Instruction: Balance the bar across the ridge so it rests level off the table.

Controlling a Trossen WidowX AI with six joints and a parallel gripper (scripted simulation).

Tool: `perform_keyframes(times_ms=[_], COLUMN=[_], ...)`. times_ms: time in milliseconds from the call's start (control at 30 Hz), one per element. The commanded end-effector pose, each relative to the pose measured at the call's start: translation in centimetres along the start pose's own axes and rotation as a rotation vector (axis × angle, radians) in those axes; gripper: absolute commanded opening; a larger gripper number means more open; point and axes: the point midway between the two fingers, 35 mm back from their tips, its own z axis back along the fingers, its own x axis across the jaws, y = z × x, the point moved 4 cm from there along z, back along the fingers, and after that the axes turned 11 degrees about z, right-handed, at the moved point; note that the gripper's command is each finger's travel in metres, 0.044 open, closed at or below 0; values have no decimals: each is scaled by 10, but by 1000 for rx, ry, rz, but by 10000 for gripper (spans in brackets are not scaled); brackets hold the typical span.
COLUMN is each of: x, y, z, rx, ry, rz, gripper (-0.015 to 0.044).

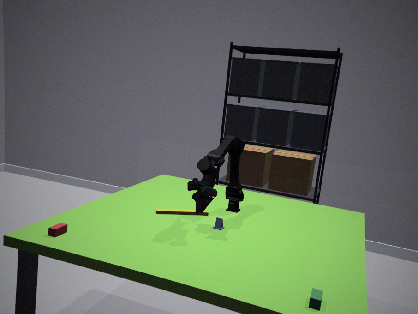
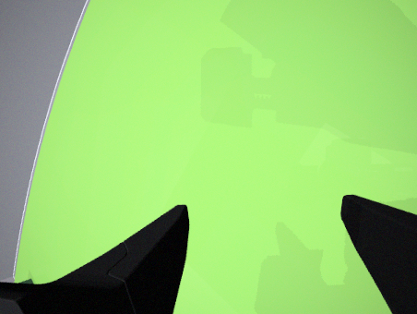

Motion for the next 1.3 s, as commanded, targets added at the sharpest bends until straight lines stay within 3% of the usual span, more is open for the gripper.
perform_keyframes(times_ms=[0,633,1267], x=[-19,-131,-232], y=[-10,-41,-39], z=[3,24,65], rx=[4,120,309], ry=[46,271,402], rz=[10,16,-12], gripper=[315,315,315])
